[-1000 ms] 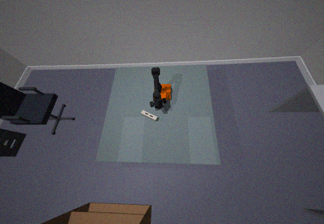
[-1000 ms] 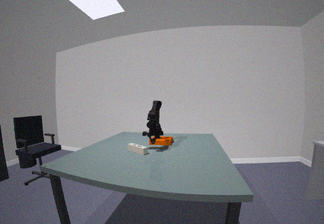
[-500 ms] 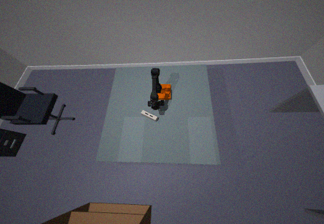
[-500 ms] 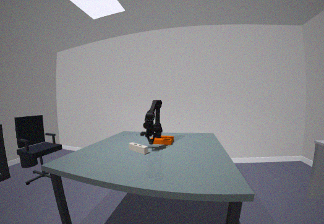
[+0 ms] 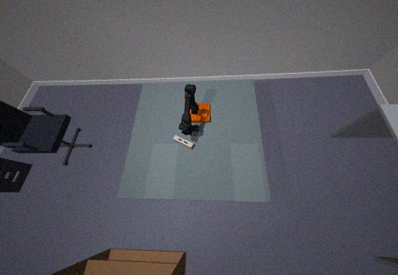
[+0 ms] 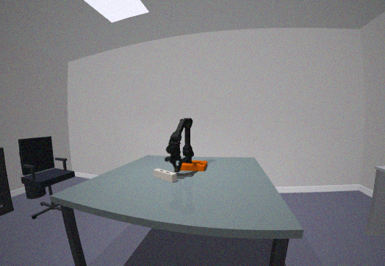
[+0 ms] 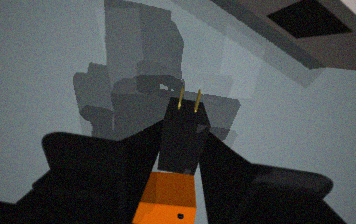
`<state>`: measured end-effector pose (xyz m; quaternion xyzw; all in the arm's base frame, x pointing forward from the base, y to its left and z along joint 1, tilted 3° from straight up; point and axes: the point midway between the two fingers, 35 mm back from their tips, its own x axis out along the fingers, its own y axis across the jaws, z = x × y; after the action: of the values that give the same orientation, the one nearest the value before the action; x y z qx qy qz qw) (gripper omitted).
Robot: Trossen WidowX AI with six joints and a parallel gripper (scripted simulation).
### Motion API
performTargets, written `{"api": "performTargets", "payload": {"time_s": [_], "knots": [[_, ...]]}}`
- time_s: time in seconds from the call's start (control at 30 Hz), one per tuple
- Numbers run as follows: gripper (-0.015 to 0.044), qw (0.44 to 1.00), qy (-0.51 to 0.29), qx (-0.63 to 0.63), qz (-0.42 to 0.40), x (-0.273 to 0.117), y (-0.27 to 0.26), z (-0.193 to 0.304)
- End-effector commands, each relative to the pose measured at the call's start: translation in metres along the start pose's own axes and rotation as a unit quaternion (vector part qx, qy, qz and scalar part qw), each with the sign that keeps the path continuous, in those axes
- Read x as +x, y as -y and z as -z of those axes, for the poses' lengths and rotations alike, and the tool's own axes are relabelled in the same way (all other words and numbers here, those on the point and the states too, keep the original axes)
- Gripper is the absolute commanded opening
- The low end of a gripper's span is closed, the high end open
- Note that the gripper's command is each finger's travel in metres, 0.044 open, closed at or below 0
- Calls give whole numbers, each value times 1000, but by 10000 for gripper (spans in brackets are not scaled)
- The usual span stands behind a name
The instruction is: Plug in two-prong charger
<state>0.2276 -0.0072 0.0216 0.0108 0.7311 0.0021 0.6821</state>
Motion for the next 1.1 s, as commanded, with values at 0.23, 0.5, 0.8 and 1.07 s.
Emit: {"api": "performTargets", "payload": {"time_s": [0.23,0.5,0.8,1.07], "knots": [[0,996,-5,83,-7,11,19,0],[0,992,-5,126,-9,16,29,0],[0,991,-5,132,-9,15,34,-9],[0,990,-4,138,-10,15,38,-19]]}}
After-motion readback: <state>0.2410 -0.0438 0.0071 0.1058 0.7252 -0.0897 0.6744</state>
